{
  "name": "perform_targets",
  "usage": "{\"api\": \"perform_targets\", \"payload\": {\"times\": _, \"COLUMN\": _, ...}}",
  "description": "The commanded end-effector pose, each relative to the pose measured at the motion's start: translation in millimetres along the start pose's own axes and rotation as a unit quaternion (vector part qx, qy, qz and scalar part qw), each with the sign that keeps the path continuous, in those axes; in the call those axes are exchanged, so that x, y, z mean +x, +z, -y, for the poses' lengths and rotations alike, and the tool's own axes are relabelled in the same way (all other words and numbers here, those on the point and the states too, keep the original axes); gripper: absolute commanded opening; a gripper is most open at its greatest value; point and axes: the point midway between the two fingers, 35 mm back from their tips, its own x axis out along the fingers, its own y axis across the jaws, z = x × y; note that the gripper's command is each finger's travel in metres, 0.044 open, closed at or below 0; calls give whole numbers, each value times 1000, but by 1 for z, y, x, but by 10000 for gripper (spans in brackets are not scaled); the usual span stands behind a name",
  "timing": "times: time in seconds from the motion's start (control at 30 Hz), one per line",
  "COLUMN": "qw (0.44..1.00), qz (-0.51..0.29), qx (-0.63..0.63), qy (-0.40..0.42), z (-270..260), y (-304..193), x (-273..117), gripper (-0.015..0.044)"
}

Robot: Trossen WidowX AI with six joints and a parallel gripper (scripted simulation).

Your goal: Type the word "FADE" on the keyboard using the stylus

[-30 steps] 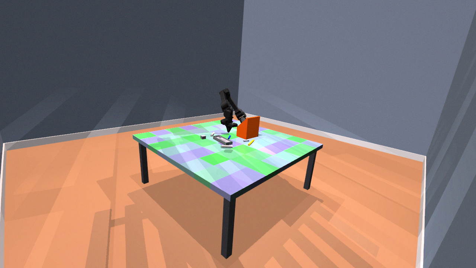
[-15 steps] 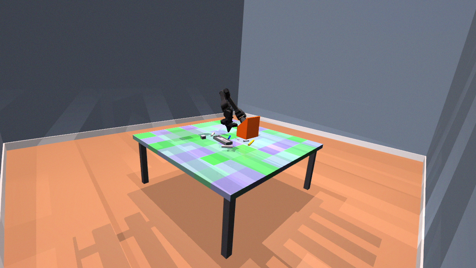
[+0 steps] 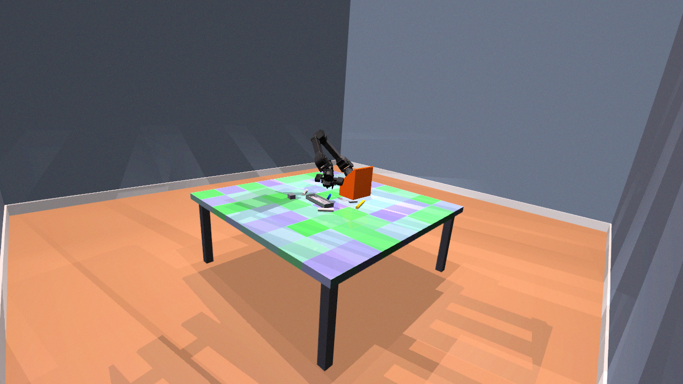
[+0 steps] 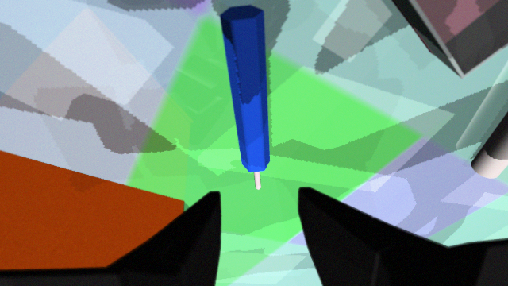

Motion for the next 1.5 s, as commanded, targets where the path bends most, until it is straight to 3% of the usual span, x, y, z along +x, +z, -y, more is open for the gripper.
{"api": "perform_targets", "payload": {"times": 0.0, "qw": 998, "qz": -23, "qx": -49, "qy": -8, "z": 3, "y": -10, "x": 4, "gripper": 150}}
{"api": "perform_targets", "payload": {"times": 1.47, "qw": 998, "qz": -24, "qx": -49, "qy": -8, "z": 1, "y": 3, "x": 34, "gripper": 150}}
